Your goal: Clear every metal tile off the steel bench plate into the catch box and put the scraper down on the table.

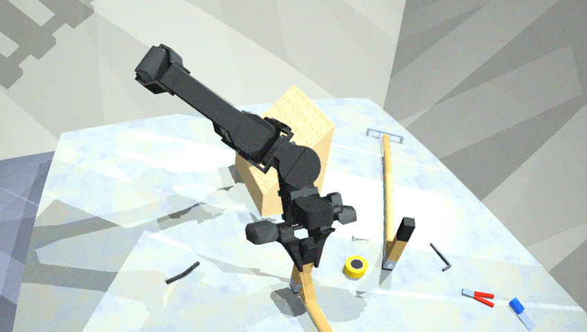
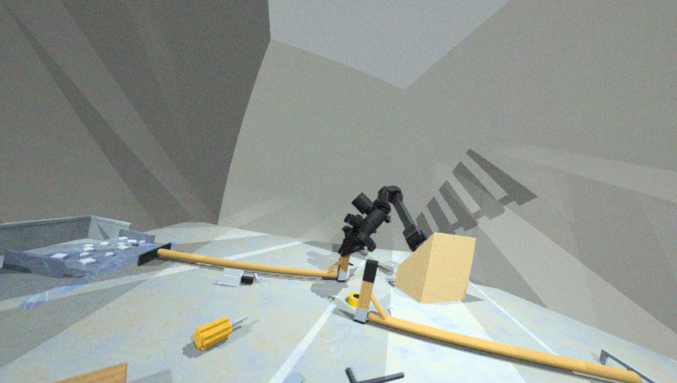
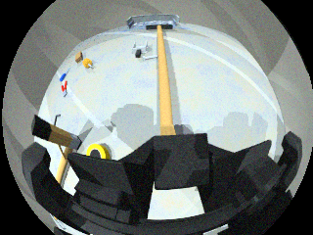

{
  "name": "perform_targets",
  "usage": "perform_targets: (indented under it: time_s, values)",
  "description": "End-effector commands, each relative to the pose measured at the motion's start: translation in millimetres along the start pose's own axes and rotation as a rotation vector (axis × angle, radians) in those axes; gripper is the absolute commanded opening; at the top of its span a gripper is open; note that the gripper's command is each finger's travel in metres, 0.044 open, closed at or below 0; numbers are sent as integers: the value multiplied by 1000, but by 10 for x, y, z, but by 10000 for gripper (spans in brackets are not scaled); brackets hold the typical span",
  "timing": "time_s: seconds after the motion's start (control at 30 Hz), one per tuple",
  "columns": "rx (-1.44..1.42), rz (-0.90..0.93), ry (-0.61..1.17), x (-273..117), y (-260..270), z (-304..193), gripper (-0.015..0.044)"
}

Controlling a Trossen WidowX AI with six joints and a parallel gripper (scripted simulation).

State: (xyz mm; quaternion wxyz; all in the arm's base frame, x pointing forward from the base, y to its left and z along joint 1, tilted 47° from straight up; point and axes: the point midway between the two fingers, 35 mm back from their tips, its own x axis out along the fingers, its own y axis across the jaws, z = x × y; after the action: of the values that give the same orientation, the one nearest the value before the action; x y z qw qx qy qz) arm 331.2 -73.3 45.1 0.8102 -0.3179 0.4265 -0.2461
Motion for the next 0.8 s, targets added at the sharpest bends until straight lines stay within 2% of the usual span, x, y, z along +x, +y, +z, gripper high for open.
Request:
perform_targets:
  time_s: [0.0,0.77]
  values:
    - [8,1,-15,38,-15,107,0]
    - [9,-5,-20,265,-58,348,0]
